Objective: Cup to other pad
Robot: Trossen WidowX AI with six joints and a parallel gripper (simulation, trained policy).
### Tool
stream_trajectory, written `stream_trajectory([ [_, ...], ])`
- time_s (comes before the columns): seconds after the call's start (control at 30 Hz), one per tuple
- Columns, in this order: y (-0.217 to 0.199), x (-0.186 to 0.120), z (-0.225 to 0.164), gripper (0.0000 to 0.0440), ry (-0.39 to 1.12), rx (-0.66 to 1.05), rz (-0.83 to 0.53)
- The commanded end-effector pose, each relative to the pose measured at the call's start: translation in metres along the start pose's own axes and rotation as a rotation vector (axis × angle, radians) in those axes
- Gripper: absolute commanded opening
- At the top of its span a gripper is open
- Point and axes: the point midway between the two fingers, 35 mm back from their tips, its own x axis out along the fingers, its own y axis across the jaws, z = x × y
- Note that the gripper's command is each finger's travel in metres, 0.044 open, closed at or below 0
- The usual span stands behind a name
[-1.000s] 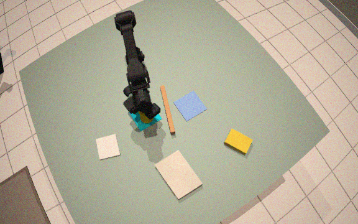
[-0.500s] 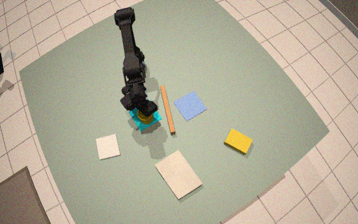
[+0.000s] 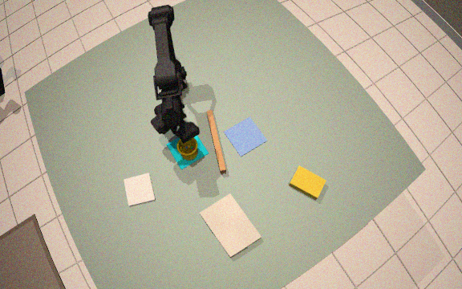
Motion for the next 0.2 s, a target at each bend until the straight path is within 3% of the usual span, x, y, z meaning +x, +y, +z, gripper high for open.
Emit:
stream_trajectory([
  [0.0,0.002,-0.011,0.003,0.0277,-0.008,0.004,0.027],
  [0.17,0.005,-0.028,0.01,0.0348,-0.031,0.016,0.062],
])
